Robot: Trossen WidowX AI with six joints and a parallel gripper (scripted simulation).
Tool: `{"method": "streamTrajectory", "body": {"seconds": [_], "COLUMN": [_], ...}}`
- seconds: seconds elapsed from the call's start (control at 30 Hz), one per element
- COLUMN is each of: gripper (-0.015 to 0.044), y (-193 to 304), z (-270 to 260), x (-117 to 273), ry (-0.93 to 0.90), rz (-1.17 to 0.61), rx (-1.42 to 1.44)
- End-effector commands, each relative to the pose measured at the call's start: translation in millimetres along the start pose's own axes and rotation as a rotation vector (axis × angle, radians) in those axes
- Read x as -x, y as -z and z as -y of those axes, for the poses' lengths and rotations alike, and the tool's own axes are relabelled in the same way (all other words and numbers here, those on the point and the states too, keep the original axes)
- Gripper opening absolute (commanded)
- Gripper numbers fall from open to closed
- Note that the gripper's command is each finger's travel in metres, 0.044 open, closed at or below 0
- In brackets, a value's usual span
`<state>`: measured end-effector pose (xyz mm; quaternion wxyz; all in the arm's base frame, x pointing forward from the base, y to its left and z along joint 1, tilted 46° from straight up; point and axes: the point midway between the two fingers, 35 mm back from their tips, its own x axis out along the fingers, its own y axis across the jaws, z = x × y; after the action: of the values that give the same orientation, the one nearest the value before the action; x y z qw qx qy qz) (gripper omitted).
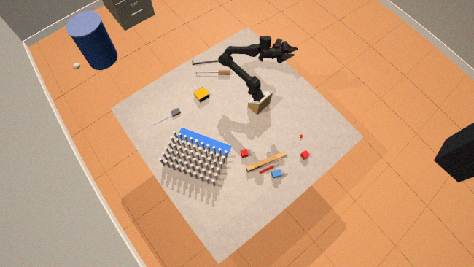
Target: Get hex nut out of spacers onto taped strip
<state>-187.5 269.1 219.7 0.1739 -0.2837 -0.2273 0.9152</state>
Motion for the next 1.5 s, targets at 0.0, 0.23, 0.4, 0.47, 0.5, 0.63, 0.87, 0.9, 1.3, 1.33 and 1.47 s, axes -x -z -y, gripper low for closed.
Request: {"method": "streamTrajectory", "body": {"seconds": [0.0, 0.23, 0.4, 0.47, 0.5, 0.63, 0.87, 0.9, 1.3, 1.33, 1.47], "gripper": [0.0426, 0.0440, 0.0440, 0.0440, 0.0440, 0.0440, 0.0440, 0.0440, 0.0440, 0.0440, 0.0440], "y": [2, 88, 157, 184, 197, 247, 315, 320, 374, 376, 379], "z": [2, 57, 86, 93, 96, 99, 74, 70, -21, -31, -80], "x": [0, 26, 66, 87, 98, 146, 233, 241, 377, 388, 434], "ry": [0.007, 0.284, 0.510, 0.603, 0.650, 0.842, 1.129, 1.158, 1.659, 1.709, 1.942], "rz": [-0.006, -0.220, -0.376, -0.435, -0.464, -0.575, -0.737, -0.752, -1.013, -1.035, -1.129], "rx": [-0.005, -0.192, -0.347, -0.410, -0.442, -0.566, -0.789, -0.810, -1.051, -1.065, -1.122]}}
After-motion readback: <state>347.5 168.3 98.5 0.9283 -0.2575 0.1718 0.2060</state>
